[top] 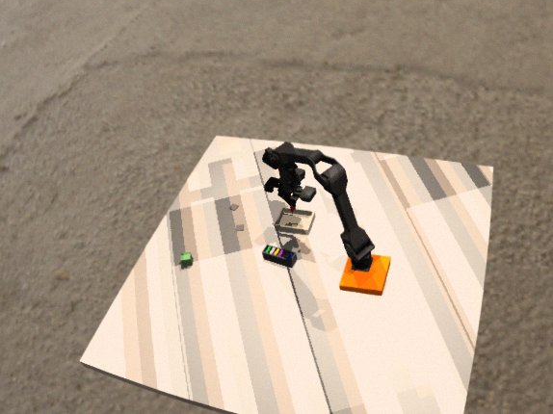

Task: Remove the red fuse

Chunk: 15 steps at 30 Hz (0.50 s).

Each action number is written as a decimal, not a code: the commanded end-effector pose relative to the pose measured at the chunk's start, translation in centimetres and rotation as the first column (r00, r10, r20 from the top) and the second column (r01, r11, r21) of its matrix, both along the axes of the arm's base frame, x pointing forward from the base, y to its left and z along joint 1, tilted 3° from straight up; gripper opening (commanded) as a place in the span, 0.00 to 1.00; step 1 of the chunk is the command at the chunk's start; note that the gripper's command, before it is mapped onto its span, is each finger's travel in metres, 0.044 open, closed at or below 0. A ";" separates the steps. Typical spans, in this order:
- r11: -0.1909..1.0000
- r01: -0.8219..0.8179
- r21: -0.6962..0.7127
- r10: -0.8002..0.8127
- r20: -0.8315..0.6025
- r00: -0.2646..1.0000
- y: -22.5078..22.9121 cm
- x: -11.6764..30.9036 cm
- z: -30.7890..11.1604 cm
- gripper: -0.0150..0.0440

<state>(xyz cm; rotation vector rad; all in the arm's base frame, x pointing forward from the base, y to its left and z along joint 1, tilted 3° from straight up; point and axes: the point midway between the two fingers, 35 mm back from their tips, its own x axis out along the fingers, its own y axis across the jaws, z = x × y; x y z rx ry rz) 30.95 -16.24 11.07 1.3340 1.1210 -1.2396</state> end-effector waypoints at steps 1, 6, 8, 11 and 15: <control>1.000 -0.007 0.003 0.007 0.000 1.000 -0.1 0.2 -0.6 0.25; 1.000 -0.007 0.003 0.007 0.000 1.000 -0.1 0.2 -1.4 0.25; 1.000 -0.007 0.003 0.007 0.000 1.000 -0.1 0.3 -1.8 0.25; 1.000 -0.007 0.003 0.007 0.000 1.000 -0.1 0.3 -2.2 0.25; 1.000 -0.007 0.003 0.007 0.000 1.000 0.0 0.3 -2.9 0.25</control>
